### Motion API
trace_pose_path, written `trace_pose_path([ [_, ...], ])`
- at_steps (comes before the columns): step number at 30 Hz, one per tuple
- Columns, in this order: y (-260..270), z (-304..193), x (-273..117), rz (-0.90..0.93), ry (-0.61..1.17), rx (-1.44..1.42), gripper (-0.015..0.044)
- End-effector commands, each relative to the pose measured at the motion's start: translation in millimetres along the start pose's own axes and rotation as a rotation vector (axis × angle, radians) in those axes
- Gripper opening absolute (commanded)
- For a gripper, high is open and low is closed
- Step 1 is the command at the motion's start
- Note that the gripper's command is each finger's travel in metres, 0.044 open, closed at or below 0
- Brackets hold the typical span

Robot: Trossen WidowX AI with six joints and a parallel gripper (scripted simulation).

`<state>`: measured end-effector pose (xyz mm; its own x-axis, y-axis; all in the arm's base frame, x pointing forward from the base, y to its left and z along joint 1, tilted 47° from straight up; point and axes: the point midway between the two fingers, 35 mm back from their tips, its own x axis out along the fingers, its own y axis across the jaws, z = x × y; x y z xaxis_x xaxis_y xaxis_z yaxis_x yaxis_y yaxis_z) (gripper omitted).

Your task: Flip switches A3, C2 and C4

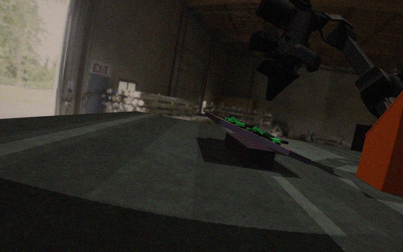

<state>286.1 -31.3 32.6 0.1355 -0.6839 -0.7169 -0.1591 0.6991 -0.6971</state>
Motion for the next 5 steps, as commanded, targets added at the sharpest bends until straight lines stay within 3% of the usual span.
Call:
trace_pose_path([
  [1,9.0,7.3,-0.9,-0.002,0.005,-0.004,0.0],
  [5,9.0,7.3,-0.9,-0.002,0.005,-0.004,0.0],
])
